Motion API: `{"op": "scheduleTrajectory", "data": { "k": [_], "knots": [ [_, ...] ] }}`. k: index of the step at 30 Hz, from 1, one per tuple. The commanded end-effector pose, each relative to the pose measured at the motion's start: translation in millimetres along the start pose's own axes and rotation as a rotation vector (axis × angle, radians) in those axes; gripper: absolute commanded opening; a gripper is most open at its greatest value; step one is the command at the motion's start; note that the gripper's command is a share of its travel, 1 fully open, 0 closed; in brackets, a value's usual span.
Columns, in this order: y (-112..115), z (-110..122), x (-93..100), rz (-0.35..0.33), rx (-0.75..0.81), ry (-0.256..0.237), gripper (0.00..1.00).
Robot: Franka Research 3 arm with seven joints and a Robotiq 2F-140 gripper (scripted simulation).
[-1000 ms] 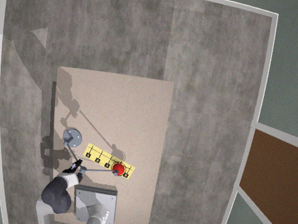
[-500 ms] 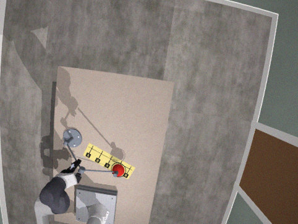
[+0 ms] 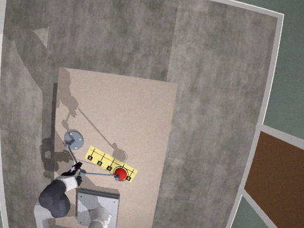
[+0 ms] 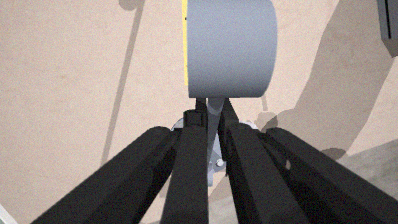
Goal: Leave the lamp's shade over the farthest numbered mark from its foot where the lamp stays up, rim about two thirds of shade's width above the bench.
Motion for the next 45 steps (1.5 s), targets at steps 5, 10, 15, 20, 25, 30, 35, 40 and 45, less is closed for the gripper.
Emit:
{"op": "scheduleTrajectory", "data": {
  "k": [5, 10, 15, 20, 25, 30, 35, 40, 45],
  "knots": [
    [13, 0, 11.4, -0.008, 0.012, -0.016, 0.1],
    [15, -1, 13.3, -0.006, 0.011, -0.014, 0.1],
    [16, -1, 14.4, -0.005, 0.01, -0.012, 0.1],
    [20, -1, 17.5, -0.008, 0.015, -0.018, 0.1],
    [23, -1, 20.5, -0.011, 0.019, -0.024, 0.1],
    [27, -1, 23.5, -0.014, 0.023, -0.03, 0.1],
    [24, -1, 21.3, -0.011, 0.019, -0.025, 1.0],
    [19, -1, 17.7, -0.005, 0.011, -0.016, 1.0],
    [15, -1, 14.0, 0.0, 0.004, -0.007, 1.0]
  ]
}}
Point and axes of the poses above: the point where the finger pads meet when closed, its own x axis back along the fingers, its own z axis across the jaws, y = z × x, the point moved 10 cm from there along x, back along the fingers, and after that the axes turned 7 degrees about x, right-handed, at the moved point
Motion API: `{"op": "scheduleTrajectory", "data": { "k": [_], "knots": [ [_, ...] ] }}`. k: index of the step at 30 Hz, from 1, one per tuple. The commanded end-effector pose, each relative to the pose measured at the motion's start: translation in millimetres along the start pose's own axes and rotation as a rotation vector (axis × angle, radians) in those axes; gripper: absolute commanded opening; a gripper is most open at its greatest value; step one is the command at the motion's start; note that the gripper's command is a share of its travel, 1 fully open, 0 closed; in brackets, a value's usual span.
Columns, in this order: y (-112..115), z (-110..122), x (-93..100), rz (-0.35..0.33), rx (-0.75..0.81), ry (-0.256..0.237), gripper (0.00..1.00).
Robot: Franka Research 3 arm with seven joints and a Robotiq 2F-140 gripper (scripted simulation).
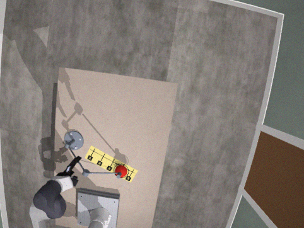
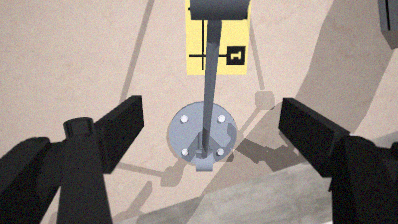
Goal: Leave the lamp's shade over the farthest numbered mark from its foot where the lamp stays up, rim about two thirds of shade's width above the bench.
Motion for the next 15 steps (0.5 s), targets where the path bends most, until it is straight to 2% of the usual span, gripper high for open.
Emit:
{"op": "scheduleTrajectory", "data": {
  "k": [1, 4, 15],
  "knots": [
    [-4, -1, -3.4, 0.003, -0.007, 0.008, 1.0],
    [-5, -1, -4.1, 0.004, -0.008, 0.01, 1.0],
    [-4, 0, 41.2, 0.002, -0.006, 0.006, 1.0]
  ]
}}
Point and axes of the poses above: the point where the finger pads meet when closed, its own x axis back along the fingers, its own z axis across the jaws, y = z × x, the point moved 10 cm from there along x, back along the fingers, and after that the axes turned 7 degrees about x, right-handed, at the moved point
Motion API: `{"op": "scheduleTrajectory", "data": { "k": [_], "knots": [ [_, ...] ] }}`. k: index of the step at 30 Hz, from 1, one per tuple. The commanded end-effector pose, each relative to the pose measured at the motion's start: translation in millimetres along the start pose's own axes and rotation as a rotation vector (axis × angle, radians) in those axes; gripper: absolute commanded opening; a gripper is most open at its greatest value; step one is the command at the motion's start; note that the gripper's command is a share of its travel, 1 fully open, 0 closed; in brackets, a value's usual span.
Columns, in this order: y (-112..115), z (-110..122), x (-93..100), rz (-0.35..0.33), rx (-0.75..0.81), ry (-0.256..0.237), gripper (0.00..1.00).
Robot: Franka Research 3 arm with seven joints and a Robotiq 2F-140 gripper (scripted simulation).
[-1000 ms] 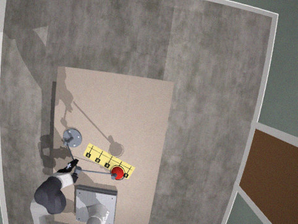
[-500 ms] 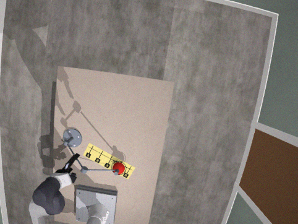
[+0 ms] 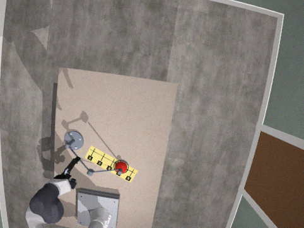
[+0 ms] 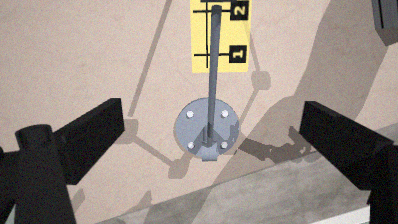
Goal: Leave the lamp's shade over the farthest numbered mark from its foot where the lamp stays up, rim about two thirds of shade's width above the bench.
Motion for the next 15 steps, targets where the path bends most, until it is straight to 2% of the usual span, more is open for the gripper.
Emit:
{"op": "scheduleTrajectory", "data": {
  "k": [1, 4, 6, 15],
  "knots": [
    [-2, 4, 13.2, 0.006, 0.009, 0.018, 1.0],
    [-1, 4, 25.6, 0.006, 0.01, 0.017, 1.0],
    [-1, 4, 25.6, 0.006, 0.01, 0.017, 1.0],
    [0, 2, 60.3, 0.0, 0.004, 0.003, 1.0]
  ]
}}
Point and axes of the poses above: the point where the finger pads meet when closed, its own x axis back along the fingers, its own z axis across the jaws, y = z × x, the point moved 10 cm from there along x, back along the fingers, and after that the axes turned 7 degrees about x, right-handed, at the moved point
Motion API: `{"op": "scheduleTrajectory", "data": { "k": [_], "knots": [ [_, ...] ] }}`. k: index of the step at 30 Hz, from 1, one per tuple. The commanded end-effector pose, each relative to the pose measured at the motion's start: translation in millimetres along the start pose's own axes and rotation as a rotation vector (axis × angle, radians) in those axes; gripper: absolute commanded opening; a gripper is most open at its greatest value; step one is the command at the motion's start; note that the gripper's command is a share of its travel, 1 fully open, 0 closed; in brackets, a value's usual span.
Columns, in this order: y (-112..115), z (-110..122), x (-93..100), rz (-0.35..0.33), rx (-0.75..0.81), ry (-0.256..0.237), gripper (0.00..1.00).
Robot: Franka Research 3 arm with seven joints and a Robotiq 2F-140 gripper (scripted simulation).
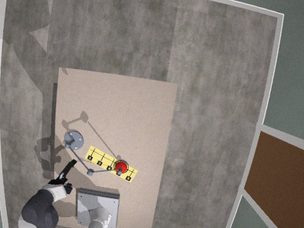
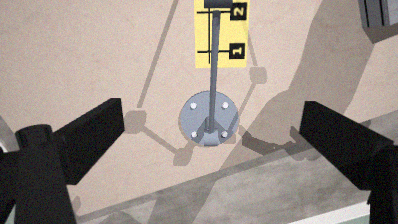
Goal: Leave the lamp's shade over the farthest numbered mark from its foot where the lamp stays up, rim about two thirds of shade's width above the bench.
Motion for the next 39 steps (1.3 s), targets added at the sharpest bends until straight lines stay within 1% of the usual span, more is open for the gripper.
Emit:
{"op": "scheduleTrajectory", "data": {
  "k": [1, 6, 25, 39],
  "knots": [
    [-2, 3, 12.4, 0.006, 0.004, 0.013, 1.0],
    [-1, 2, 31.7, 0.003, 0.001, 0.005, 1.0],
    [1, -2, 29.6, -0.005, -0.002, -0.015, 1.0],
    [-65, 8, 29.8, -0.002, -0.002, -0.01, 1.0]
  ]
}}
Point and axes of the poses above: the point where the finger pads meet when closed, its own x axis back along the fingers, its own z axis across the jaws, y = z × x, the point moved 10 cm from there along x, back along the fingers, and after that the axes turned 7 degrees about x, right-handed, at the moved point
